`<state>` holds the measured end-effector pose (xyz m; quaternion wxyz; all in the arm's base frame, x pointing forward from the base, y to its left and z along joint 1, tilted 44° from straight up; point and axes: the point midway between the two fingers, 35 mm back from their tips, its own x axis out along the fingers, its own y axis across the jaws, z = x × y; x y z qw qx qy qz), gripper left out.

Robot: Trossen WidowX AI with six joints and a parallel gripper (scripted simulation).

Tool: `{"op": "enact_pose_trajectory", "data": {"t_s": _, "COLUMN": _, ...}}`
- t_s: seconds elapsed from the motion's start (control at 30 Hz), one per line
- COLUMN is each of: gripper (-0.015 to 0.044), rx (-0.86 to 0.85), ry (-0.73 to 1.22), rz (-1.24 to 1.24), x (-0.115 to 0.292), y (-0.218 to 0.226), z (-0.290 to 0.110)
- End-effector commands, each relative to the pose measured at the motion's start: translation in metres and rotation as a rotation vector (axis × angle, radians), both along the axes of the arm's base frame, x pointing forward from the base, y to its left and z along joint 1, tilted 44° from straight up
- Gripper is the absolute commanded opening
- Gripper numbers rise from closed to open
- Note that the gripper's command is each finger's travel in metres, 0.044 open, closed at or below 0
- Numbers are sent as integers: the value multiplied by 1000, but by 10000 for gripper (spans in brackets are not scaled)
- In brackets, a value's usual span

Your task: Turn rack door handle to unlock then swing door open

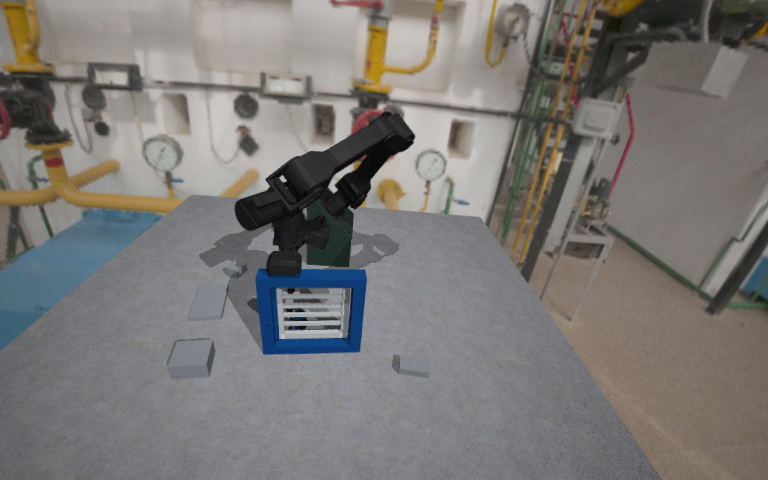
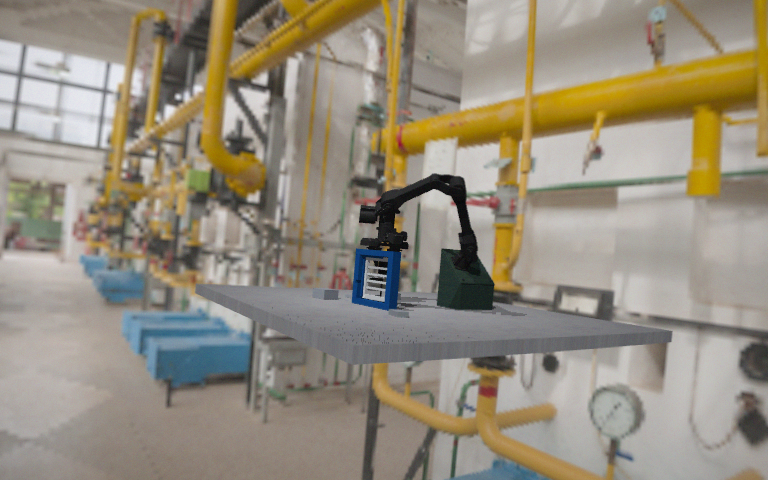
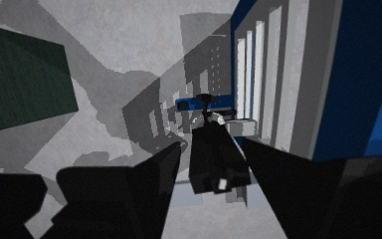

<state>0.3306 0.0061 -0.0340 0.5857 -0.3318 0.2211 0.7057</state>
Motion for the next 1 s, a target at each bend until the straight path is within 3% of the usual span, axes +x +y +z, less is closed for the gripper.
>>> {"op": "enact_pose_trajectory", "data": {"t_s": 0.0, "gripper": 280, "rx": 21, "ry": -130, "rz": 135, "x": 1, "y": 1, "z": 0}}
{"op": "enact_pose_trajectory", "data": {"t_s": 0.3, "gripper": 280, "rx": 22, "ry": -135, "rz": 141, "x": 1, "y": 1, "z": 0}}
{"op": "enact_pose_trajectory", "data": {"t_s": 0.97, "gripper": 147, "rx": 22, "ry": -135, "rz": 141, "x": 1, "y": 1, "z": 0}}
